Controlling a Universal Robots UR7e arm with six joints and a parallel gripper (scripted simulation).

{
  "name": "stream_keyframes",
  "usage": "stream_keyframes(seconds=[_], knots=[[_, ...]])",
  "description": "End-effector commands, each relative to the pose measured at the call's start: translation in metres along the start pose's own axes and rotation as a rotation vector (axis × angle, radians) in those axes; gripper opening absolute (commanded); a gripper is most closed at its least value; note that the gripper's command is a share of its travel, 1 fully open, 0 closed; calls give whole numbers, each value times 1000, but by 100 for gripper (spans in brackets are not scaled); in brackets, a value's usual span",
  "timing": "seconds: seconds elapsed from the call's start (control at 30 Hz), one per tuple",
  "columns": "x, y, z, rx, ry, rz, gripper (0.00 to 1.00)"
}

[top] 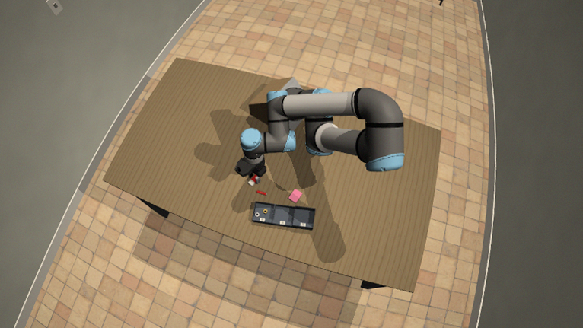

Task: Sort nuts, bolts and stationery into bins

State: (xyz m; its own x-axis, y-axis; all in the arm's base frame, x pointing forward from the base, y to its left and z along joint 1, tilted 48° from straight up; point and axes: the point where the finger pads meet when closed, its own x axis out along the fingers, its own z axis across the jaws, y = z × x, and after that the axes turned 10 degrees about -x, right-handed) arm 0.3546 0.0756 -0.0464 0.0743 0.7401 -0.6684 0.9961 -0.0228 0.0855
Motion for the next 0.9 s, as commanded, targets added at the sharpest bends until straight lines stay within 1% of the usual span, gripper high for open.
stream_keyframes(seconds=[0.0,0.47,0.5,0.87], knots=[[5,0,0,0,-1,1,75],[5,0,0,0,-1,1,75],[5,0,0,0,-1,1,45],[5,0,0,0,-1,1,45]])
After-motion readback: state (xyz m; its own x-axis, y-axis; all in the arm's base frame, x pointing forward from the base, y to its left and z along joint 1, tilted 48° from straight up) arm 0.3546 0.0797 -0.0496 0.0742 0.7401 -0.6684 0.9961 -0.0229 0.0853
